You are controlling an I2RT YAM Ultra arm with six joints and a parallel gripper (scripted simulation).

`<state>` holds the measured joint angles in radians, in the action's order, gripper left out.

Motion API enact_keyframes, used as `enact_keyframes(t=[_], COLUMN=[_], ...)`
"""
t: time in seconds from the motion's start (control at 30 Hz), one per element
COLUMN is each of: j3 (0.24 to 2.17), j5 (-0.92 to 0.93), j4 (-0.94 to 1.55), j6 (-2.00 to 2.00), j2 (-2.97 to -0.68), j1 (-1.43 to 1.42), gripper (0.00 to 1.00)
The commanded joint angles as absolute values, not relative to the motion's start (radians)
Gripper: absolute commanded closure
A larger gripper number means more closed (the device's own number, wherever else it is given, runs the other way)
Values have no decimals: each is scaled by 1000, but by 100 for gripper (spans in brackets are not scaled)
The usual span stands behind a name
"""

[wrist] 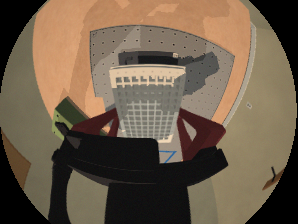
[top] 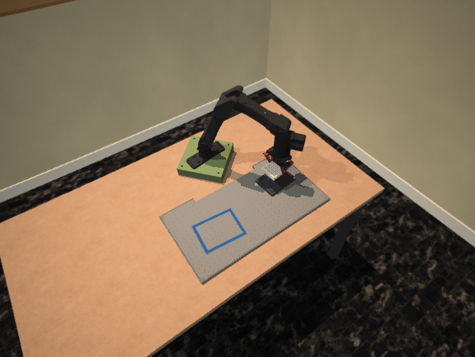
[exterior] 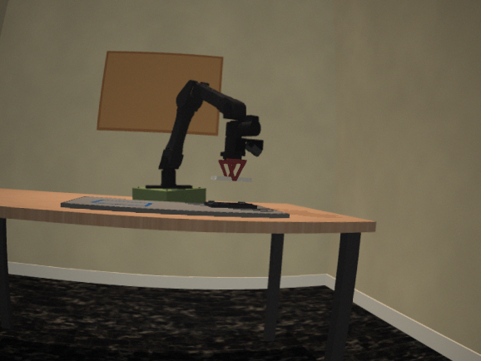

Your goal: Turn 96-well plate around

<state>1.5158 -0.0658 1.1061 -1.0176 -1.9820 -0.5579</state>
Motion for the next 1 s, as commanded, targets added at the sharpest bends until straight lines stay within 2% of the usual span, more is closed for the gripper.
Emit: enact_keyframes(t=[0.0, 0.97], j3=[1519, 1465], j5=[-66, -66], j4=[1104, 1021], j6=[-1018, -1022], j2=[-1969, -1997], j1=[-558, -554], gripper=[100, 100])
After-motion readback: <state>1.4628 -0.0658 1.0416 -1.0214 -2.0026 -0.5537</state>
